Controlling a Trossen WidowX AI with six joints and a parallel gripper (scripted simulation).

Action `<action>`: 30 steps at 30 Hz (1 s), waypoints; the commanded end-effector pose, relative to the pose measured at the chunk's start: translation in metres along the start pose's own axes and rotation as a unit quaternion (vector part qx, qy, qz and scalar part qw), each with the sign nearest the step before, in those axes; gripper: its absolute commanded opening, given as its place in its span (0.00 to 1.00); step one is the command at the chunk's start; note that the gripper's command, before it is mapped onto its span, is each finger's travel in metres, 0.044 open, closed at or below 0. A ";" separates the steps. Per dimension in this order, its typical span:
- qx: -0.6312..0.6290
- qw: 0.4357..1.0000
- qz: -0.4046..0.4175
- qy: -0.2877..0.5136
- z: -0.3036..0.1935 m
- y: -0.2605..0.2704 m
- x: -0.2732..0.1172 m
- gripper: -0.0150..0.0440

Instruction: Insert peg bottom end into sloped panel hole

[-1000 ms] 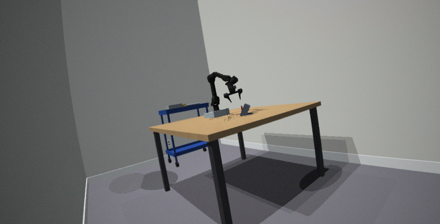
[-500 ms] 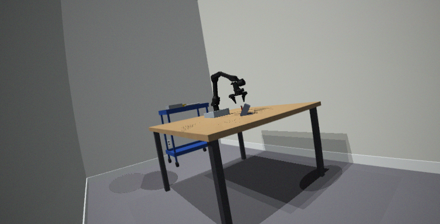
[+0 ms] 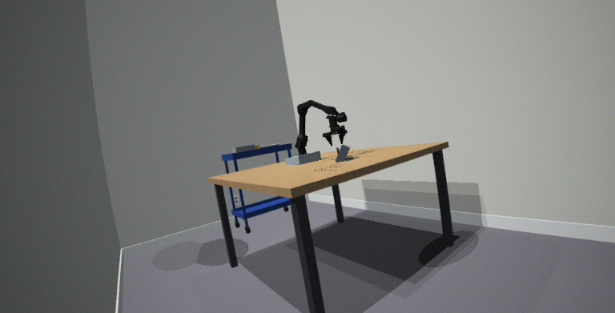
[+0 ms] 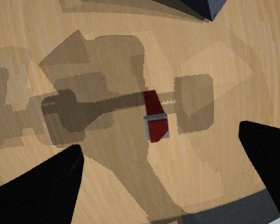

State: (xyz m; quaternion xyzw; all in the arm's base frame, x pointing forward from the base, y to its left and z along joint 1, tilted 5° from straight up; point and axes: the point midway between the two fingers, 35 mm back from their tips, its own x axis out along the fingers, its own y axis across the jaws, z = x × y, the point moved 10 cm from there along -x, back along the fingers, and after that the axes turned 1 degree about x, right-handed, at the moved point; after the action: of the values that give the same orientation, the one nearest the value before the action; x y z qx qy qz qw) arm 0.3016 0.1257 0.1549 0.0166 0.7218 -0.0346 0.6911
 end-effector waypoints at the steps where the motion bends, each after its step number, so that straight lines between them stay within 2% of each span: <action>1: -0.004 1.000 0.001 0.003 0.000 0.001 0.006 1.00; 30: -0.004 1.000 0.001 0.003 -0.001 0.001 0.053 1.00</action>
State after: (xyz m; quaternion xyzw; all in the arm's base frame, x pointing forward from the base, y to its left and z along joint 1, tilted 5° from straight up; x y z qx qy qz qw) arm 0.2999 0.1262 0.1091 0.0153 0.7220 -0.0328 0.6909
